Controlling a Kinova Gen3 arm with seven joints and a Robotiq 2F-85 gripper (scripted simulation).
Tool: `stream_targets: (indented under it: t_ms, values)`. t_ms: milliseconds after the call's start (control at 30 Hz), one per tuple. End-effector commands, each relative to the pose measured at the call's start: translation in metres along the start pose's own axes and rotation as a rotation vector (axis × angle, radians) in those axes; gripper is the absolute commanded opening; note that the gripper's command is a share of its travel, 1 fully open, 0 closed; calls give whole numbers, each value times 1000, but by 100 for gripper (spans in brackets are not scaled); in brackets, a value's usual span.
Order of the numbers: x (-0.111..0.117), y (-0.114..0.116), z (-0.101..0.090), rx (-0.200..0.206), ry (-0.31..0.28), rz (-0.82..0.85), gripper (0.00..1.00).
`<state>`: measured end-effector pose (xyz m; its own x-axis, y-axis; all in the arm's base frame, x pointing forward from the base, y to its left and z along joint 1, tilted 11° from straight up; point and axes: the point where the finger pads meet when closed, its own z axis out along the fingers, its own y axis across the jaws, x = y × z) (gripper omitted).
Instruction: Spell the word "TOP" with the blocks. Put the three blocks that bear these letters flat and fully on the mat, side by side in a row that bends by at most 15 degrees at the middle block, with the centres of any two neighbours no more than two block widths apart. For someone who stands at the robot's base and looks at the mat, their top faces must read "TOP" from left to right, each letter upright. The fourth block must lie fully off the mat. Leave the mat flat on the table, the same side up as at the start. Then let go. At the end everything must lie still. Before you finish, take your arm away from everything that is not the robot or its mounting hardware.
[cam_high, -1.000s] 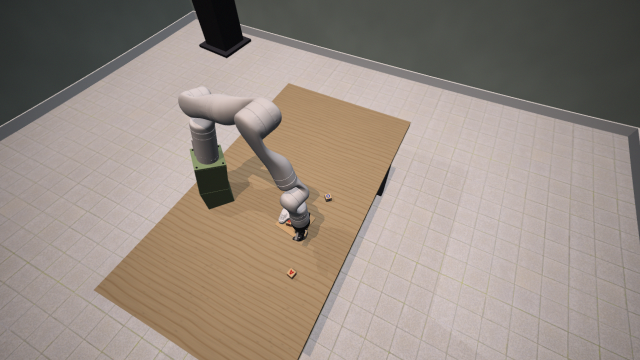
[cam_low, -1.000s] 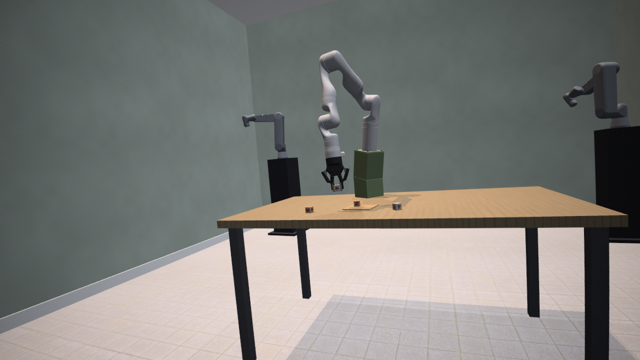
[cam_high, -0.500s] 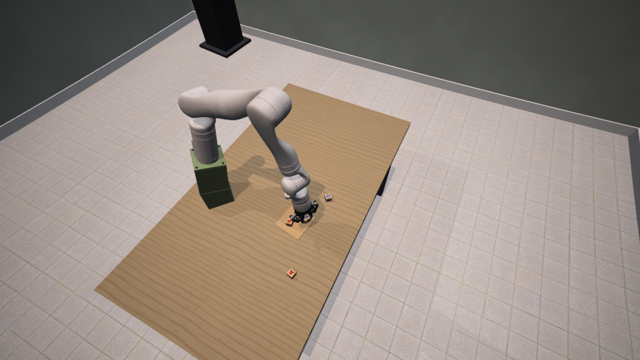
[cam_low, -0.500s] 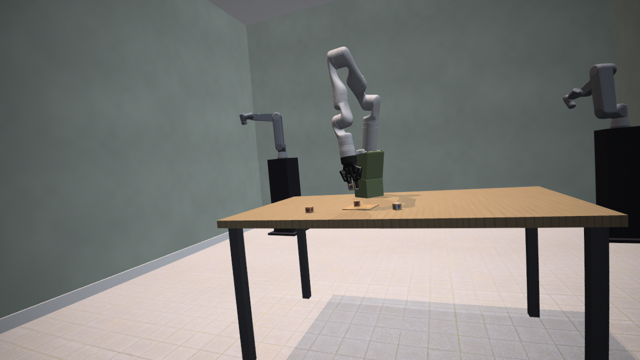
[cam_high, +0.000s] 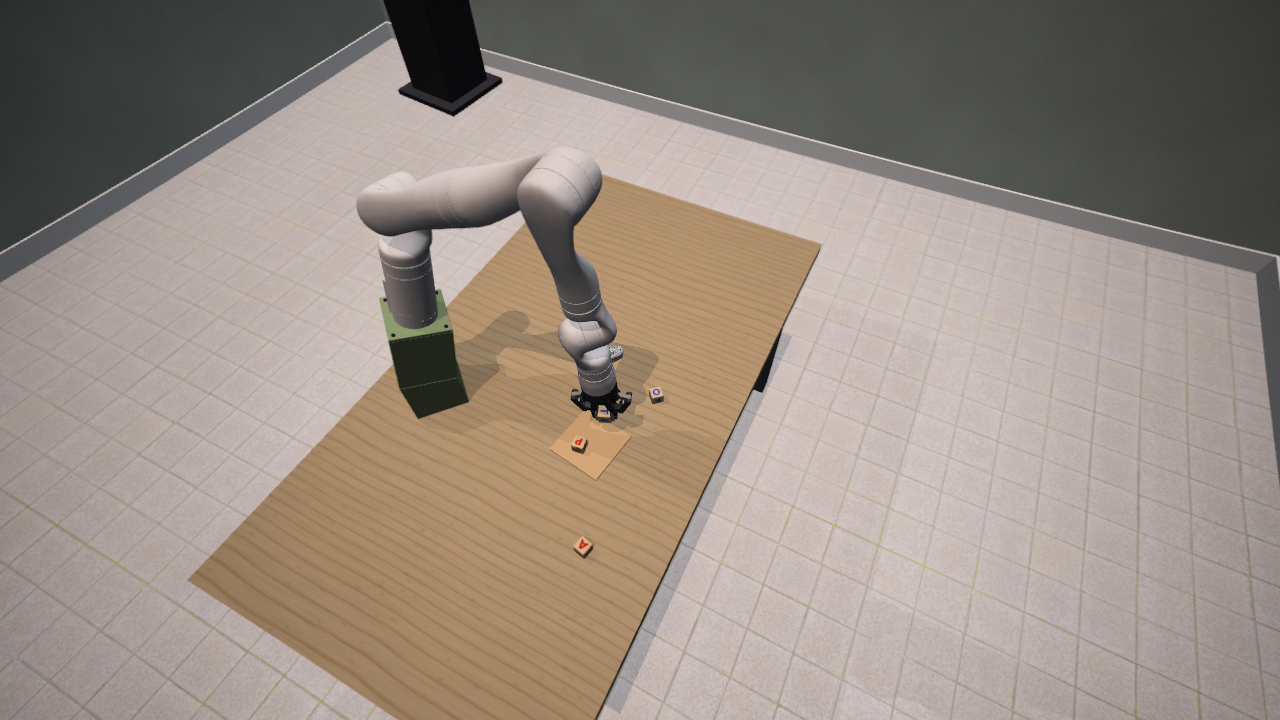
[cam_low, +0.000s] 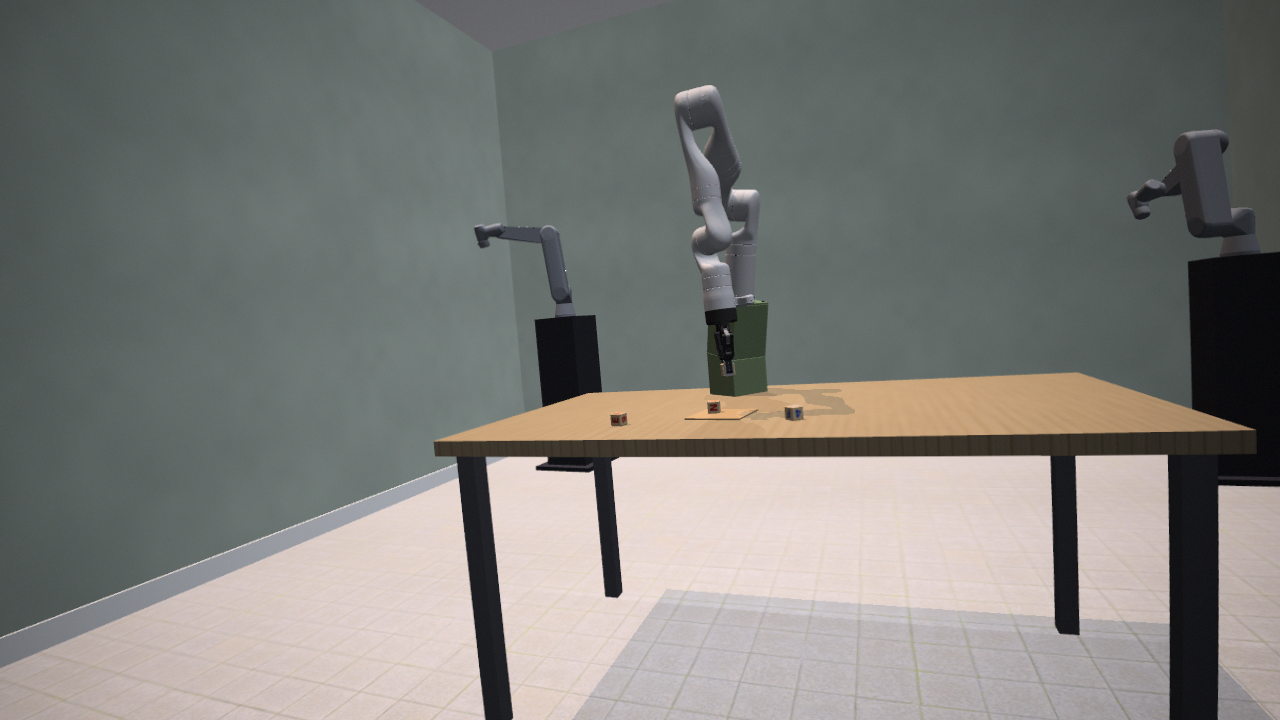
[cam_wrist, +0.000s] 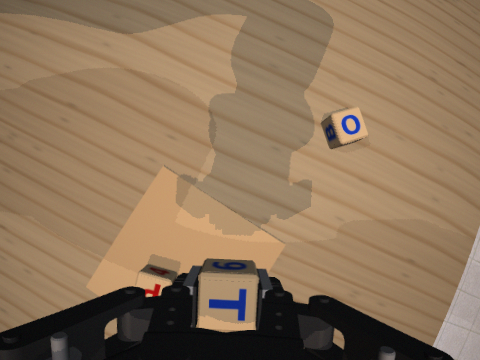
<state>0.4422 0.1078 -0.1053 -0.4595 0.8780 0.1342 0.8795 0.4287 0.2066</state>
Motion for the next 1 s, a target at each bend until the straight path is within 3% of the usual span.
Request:
stream_targets:
  t_ms: [0,233,967]
  values:
    - [14,-5,-2,13,-9,56,26]
    - [24,-18,-5,30,-37,247,26]
    - [27,-25,-6,37,-52,330,26]
